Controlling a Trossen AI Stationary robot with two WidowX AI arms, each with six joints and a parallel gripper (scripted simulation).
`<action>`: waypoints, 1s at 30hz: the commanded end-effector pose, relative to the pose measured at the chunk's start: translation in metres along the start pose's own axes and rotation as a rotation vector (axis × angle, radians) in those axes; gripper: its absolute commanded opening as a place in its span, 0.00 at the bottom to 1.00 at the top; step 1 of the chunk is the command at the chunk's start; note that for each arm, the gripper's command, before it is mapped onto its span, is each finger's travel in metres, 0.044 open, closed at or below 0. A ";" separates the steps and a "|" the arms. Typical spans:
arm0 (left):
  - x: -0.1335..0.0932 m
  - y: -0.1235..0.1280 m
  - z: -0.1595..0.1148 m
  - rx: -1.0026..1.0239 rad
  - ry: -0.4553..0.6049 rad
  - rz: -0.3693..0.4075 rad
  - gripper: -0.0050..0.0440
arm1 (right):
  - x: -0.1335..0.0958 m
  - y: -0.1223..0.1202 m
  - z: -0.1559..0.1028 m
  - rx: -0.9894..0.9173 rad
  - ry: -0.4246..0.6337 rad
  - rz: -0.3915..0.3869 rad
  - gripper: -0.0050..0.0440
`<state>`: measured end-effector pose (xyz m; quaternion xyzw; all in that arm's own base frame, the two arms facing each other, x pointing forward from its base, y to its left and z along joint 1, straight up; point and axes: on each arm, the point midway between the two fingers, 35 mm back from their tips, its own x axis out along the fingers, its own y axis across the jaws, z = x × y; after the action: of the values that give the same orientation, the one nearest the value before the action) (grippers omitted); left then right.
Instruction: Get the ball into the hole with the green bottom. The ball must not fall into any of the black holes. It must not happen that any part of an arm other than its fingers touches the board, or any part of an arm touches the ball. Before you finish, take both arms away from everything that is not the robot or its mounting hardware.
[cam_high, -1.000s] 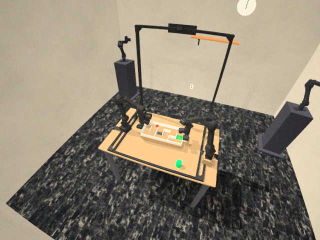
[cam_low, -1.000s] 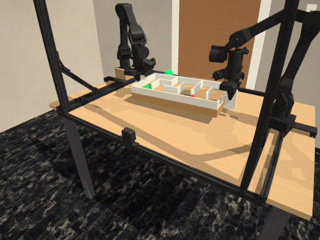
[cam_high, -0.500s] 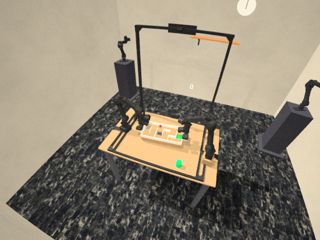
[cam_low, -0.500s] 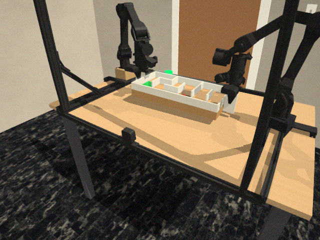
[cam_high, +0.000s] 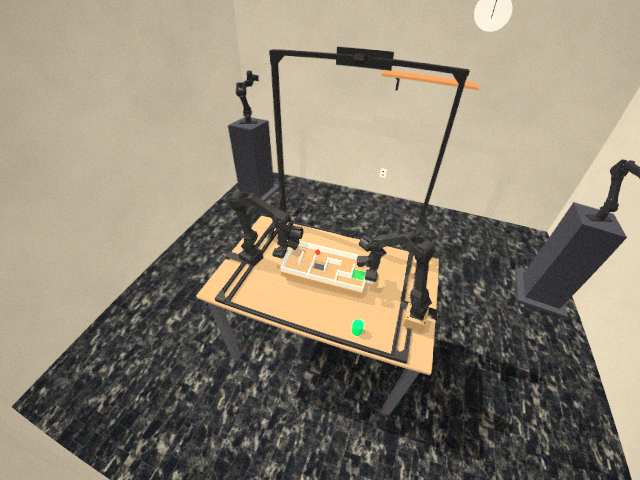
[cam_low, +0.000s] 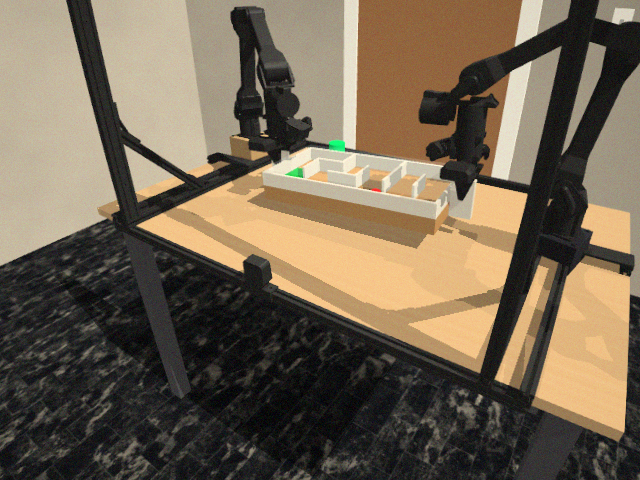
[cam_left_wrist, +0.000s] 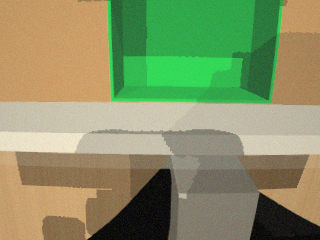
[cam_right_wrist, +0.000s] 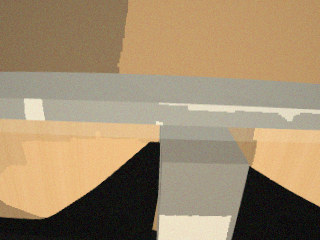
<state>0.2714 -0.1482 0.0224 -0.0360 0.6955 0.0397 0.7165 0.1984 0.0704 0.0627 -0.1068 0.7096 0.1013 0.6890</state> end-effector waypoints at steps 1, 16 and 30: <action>0.003 0.000 -0.002 0.001 -0.020 0.011 0.14 | -0.004 0.001 0.001 0.001 0.020 -0.011 0.14; -0.014 0.001 0.001 0.001 0.053 -0.016 0.14 | 0.013 0.000 -0.001 0.001 -0.053 0.016 0.14; -0.015 0.001 0.002 0.001 0.057 -0.013 0.14 | 0.015 0.000 -0.001 0.001 -0.057 0.013 0.14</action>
<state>0.2725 -0.1462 0.0396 -0.0417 0.7201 0.0328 0.6919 0.1975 0.0691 0.0458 -0.0972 0.6850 0.1093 0.7137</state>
